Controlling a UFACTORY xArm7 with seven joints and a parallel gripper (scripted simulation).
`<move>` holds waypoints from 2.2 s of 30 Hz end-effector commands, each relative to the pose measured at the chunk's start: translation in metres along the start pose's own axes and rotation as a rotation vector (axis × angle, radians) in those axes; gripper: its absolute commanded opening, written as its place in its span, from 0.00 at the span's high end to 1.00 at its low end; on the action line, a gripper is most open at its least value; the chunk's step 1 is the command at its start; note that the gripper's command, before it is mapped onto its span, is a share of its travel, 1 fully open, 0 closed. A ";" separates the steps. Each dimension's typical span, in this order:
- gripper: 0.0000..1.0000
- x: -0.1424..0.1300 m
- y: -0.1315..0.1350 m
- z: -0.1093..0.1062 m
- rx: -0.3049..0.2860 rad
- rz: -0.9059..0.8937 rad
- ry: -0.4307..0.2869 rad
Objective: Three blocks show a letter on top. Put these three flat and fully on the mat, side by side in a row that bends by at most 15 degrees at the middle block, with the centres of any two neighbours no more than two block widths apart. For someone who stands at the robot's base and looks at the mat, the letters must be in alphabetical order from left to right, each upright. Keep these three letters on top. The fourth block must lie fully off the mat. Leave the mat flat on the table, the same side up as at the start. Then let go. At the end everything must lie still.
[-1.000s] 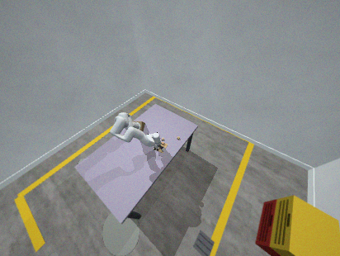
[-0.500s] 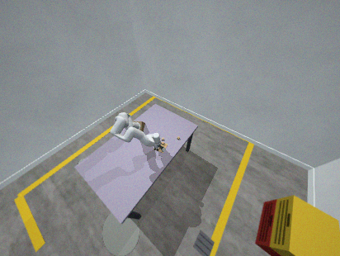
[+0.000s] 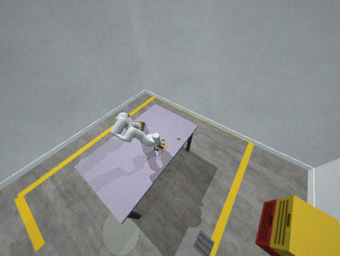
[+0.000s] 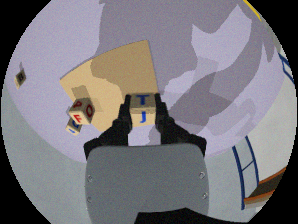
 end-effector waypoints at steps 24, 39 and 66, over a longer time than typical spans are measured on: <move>0.73 0.001 -0.001 -0.001 0.002 -0.001 0.003; 0.65 0.001 -0.001 -0.001 0.002 -0.001 0.003; 0.53 0.001 -0.001 -0.008 0.002 -0.001 0.003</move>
Point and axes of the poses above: the point where the finger pads meet when closed, its own z axis out along the fingers, its own y axis across the jaws, x = y × z, the point moved 5 cm from there along -z, back along the fingers, and after that the axes turned 4 degrees about z, right-handed, at the moved point
